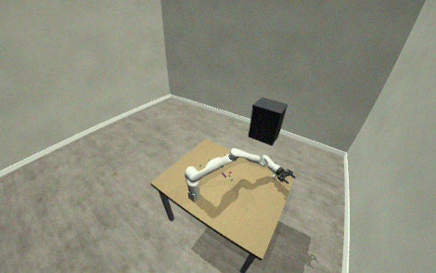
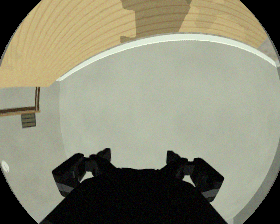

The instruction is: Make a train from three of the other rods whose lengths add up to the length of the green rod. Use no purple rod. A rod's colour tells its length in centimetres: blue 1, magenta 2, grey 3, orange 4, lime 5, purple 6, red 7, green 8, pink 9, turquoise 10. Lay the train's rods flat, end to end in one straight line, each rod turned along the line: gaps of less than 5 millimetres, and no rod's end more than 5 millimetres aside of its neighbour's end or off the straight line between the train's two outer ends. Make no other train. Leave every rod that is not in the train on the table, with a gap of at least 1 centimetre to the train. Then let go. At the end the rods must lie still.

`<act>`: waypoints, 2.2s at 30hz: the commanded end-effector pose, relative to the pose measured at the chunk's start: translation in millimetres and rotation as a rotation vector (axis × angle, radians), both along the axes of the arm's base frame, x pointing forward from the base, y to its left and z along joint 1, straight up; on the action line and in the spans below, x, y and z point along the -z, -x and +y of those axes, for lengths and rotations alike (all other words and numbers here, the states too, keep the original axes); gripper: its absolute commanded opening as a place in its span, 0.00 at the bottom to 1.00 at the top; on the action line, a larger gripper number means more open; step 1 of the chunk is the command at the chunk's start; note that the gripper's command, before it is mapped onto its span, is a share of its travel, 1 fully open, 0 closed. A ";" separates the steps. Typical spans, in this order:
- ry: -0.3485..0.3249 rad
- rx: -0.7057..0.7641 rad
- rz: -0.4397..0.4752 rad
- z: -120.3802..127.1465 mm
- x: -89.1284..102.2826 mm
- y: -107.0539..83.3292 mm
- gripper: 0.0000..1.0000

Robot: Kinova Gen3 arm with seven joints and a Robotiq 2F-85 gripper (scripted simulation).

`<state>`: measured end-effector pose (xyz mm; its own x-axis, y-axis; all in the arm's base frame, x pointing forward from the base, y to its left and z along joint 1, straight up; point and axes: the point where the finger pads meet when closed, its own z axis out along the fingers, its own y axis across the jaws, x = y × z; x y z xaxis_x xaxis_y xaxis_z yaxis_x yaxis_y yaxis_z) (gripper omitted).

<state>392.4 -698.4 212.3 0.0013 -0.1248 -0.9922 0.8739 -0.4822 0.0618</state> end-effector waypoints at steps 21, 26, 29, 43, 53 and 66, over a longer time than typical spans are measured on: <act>0.001 0.001 -0.006 0.4 -2.0 0.0 1.00; -0.004 0.007 -0.043 5.0 -2.3 2.0 1.00; -0.011 0.016 -0.093 11.6 -2.5 4.6 1.00; -0.080 0.117 -0.547 86.0 13.9 20.4 1.00; -0.152 0.256 -0.956 178.5 47.5 23.0 1.00; -0.241 0.531 -1.419 324.8 93.7 18.8 1.00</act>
